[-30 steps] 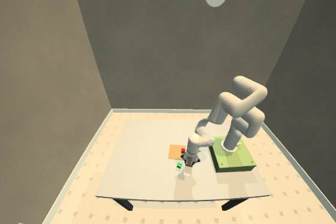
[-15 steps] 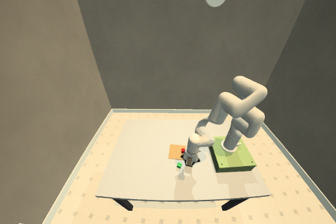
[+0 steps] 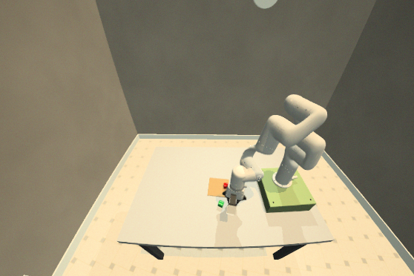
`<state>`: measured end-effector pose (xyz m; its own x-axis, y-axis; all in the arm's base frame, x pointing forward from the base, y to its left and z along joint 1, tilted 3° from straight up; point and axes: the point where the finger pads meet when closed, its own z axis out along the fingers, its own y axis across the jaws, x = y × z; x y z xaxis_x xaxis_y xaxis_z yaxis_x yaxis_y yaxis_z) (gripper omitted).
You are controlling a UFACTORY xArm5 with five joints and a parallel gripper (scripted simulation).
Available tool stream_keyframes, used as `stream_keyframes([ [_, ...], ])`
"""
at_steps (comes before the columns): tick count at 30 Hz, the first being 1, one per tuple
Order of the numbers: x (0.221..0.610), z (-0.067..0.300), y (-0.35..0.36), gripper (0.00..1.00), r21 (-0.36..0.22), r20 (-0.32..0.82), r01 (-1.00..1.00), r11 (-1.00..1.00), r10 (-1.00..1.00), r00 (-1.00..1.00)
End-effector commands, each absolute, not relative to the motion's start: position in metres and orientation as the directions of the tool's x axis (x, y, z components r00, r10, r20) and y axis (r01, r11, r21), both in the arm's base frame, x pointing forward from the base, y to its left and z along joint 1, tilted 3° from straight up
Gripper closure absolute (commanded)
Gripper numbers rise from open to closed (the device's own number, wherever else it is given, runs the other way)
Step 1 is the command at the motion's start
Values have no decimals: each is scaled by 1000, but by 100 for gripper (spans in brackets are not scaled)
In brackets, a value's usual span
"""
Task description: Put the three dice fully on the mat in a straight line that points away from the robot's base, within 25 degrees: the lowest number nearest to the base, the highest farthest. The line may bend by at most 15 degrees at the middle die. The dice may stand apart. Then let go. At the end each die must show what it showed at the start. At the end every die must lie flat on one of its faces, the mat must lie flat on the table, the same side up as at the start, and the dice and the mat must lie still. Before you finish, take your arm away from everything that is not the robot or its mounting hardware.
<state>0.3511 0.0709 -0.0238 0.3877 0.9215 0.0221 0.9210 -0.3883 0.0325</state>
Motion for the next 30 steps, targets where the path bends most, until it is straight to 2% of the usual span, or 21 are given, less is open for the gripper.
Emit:
stream_keyframes([
  [1,353,-25,71,53,36,24,921,-388,922,387],
  [13,354,-47,71,53,36,24,921,-388,922,387],
  [30,354,-49,71,53,36,24,921,-388,922,387],
])
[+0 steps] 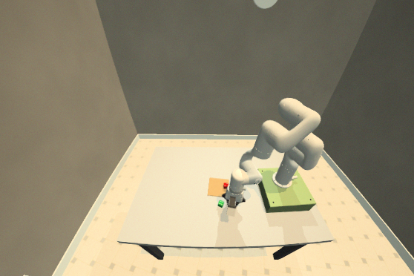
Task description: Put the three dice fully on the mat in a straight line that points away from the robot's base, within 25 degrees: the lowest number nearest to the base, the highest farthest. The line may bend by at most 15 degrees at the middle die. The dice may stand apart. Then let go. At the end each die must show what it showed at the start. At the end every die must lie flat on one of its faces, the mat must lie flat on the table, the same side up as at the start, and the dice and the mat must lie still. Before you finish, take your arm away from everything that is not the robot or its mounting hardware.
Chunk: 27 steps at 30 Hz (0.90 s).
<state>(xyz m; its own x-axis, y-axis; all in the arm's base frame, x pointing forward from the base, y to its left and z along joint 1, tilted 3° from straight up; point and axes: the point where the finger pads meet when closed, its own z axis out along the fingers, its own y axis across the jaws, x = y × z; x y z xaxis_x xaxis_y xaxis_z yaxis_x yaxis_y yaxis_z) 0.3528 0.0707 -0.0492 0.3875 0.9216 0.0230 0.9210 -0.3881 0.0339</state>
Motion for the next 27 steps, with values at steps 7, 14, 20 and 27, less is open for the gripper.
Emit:
stream_keyframes([
  [7,354,-49,71,53,36,24,921,-388,922,387],
  [14,354,-49,71,53,36,24,921,-388,922,387],
  [20,354,-49,71,53,36,24,921,-388,922,387],
  [27,354,-49,71,73,36,24,921,-388,922,387],
])
